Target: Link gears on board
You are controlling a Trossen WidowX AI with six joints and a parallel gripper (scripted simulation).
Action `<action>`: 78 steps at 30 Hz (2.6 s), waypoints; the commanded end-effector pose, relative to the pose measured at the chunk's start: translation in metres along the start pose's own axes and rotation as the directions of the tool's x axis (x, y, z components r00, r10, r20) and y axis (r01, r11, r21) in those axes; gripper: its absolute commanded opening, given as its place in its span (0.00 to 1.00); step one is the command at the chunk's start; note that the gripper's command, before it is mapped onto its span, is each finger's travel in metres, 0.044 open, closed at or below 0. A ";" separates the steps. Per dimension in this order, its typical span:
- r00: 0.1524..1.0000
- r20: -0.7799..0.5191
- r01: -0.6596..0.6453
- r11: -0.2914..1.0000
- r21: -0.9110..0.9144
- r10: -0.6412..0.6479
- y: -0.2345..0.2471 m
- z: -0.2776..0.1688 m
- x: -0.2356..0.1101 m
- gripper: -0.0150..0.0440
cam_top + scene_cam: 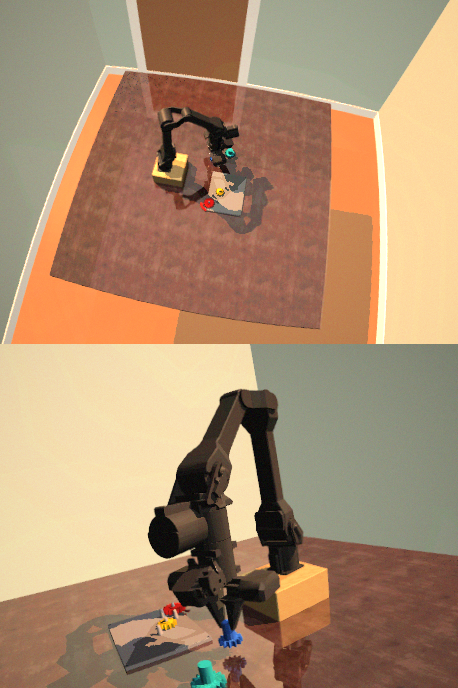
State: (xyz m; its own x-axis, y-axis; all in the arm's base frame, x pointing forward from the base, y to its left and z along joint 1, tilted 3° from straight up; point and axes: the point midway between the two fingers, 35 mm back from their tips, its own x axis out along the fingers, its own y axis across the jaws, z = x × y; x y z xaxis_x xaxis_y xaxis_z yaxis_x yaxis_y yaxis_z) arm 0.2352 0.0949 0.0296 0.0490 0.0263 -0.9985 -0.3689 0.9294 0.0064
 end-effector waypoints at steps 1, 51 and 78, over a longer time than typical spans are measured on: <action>1.000 0.011 -0.003 1.000 0.001 0.003 0.000 0.005 -0.010 0.25; 1.000 0.011 -0.002 1.000 0.001 0.002 -0.008 -0.002 -0.122 0.25; 1.000 0.008 0.003 1.000 0.001 -0.003 -0.058 0.000 -0.099 0.25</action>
State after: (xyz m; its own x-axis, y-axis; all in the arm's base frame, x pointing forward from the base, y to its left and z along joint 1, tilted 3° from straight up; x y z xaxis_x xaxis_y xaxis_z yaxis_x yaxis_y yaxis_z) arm 0.2517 0.0417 0.1318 0.0647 0.0227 -0.9976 -0.3635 0.9316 -0.0024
